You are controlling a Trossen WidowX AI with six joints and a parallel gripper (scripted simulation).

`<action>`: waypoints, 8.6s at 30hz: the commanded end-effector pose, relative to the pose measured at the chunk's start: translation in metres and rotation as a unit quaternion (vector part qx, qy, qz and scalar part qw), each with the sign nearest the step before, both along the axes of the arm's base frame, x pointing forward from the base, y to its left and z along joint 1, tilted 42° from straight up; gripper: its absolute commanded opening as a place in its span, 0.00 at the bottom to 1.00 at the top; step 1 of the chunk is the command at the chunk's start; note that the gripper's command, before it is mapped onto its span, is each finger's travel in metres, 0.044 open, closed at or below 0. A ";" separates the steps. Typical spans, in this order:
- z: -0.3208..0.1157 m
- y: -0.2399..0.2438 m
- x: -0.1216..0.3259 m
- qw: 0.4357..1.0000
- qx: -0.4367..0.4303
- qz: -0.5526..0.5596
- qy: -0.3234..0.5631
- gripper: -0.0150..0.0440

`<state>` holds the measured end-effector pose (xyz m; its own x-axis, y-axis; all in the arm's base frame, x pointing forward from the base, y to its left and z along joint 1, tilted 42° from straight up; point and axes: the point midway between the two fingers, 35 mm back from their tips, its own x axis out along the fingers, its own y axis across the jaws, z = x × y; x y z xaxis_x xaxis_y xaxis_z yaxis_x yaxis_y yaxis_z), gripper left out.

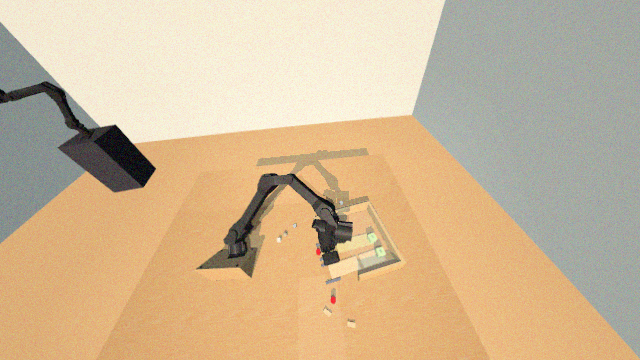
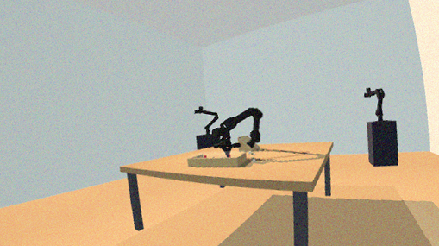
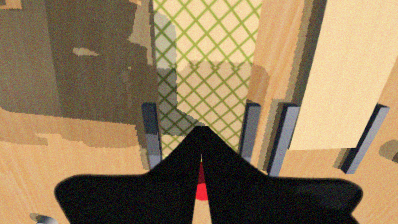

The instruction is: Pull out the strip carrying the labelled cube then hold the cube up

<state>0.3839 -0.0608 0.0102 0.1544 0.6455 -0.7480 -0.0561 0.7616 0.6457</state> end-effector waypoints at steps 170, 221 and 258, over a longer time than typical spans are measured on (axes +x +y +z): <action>0.005 -0.030 -0.123 0.996 -0.013 0.066 -0.053 0.92; 0.042 -0.048 0.027 0.996 -0.014 0.066 -0.057 0.82; 0.006 -0.016 0.035 0.996 -0.015 0.069 -0.059 0.54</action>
<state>0.4185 -0.0758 0.0154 0.1535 0.6448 -0.7487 -0.2362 0.7597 0.6058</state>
